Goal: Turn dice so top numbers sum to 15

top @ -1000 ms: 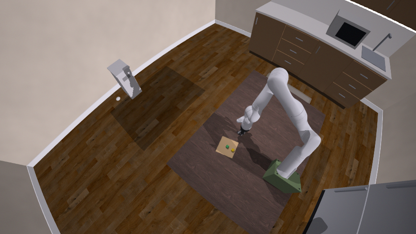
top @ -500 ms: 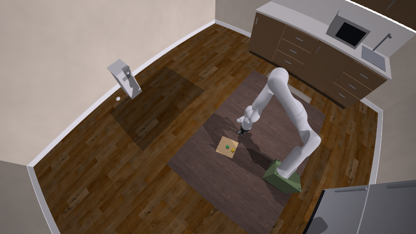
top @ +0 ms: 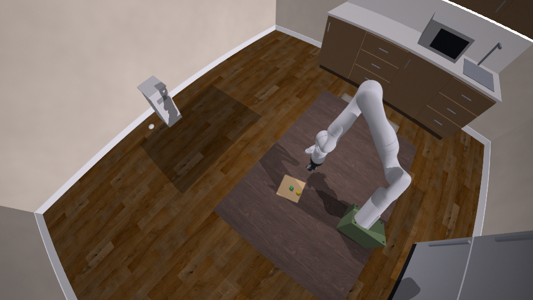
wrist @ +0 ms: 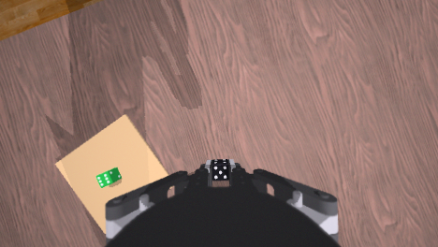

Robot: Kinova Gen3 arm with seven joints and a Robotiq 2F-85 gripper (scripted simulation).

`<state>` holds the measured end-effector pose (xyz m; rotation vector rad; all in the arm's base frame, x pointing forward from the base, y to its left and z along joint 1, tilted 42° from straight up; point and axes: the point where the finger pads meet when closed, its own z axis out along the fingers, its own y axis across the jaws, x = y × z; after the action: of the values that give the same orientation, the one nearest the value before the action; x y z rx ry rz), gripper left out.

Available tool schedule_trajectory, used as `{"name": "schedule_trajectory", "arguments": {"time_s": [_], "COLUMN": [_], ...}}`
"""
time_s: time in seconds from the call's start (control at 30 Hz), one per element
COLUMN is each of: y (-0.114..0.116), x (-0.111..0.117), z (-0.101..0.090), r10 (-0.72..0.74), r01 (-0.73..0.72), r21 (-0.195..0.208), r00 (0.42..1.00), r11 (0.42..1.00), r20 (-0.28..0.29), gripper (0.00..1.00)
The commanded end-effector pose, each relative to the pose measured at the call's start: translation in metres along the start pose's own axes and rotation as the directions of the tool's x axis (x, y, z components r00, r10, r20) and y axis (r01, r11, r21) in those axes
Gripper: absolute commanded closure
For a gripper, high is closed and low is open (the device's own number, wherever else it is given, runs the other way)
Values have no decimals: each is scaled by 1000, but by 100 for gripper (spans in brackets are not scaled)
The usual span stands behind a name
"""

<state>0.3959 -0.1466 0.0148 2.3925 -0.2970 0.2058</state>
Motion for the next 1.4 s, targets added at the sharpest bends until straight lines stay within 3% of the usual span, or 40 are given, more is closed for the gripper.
{"name": "schedule_trajectory", "arguments": {"time_s": [0.0, 0.3, 0.83, 1.0, 1.07, 1.27, 1.37], "y": [-4, -3, -7, -53, -53, -148, -179], "x": [6, 5, 7, 23, 23, 30, 25], "z": [-19, -52, -55, -57, -57, -61, -62], "r10": [6, 6, -4, -114, -114, -310, -366], "r01": [-5, -5, 5, 115, 115, 310, 366], "r21": [17, 17, 16, 4, 4, 2, 8], "r00": [1000, 1000, 1000, 993, 993, 950, 930], "r11": [1000, 1000, 1000, 993, 993, 951, 931], "r20": [-14, -14, -16, -31, -31, -30, -23], "gripper": [85, 85, 85, 85, 85, 85, 85]}}
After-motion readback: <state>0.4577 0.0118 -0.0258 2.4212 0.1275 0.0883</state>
